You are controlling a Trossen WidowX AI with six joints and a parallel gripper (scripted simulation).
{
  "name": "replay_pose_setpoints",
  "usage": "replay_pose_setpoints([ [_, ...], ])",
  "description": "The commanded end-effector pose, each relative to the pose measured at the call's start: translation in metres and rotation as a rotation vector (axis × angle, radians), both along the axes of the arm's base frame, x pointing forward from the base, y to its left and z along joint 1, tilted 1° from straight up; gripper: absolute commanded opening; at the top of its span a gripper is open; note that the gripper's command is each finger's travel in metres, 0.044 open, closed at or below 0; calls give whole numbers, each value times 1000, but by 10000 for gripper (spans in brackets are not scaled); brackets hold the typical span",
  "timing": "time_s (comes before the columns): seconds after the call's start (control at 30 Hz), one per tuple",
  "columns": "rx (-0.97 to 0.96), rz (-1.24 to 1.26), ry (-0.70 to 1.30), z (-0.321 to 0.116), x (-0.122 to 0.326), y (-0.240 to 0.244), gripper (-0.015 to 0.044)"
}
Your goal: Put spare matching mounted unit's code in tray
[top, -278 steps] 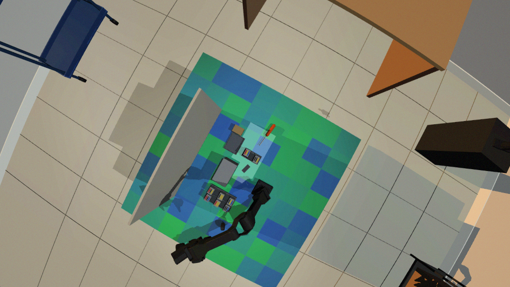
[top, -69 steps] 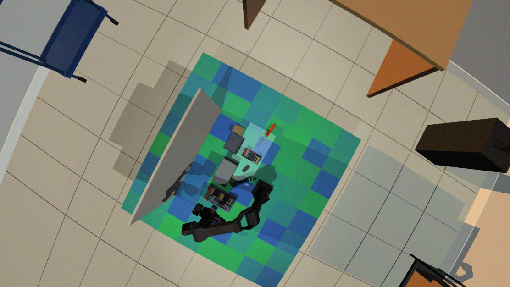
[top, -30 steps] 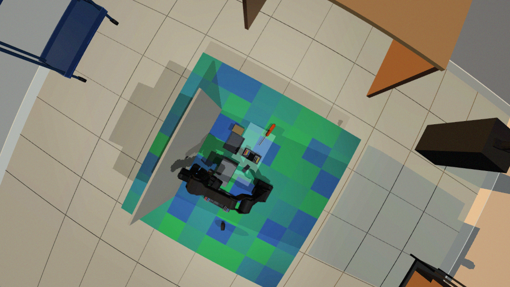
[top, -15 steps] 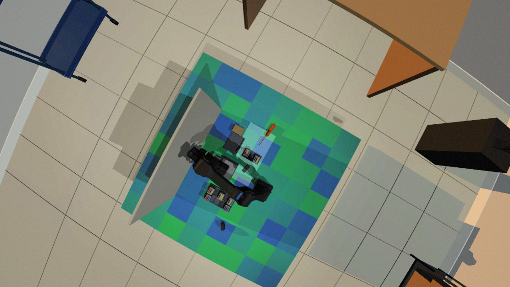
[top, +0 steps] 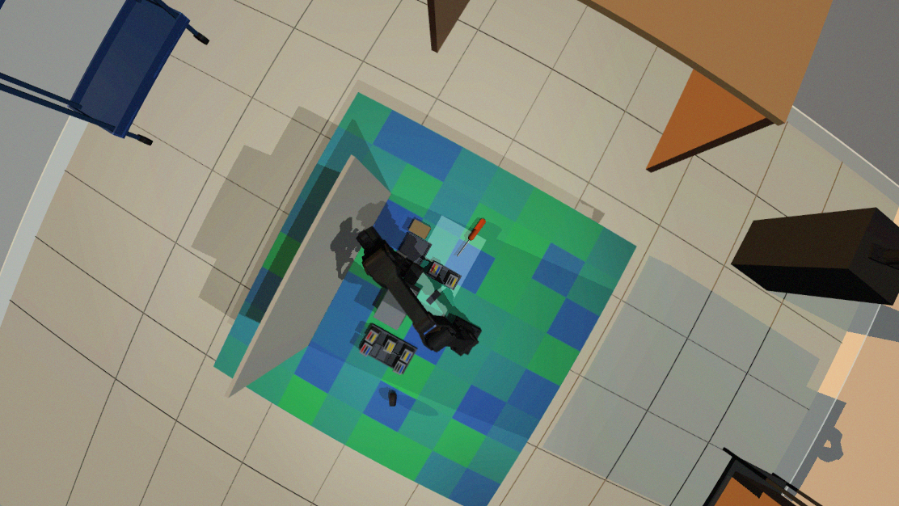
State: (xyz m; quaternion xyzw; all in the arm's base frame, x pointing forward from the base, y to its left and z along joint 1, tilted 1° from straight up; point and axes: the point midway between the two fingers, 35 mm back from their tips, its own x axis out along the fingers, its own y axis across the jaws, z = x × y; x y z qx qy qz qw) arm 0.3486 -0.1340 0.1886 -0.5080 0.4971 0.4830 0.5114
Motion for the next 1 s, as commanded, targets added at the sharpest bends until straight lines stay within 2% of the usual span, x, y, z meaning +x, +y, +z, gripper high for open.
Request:
replay_pose_setpoints([
  [0.0,-1,9,-5,2,-6,-22,0],
  [0.13,-2,10,-4,1,-11,-37,0],
  [0.97,-2,10,-5,-13,-7,-38,0],
])
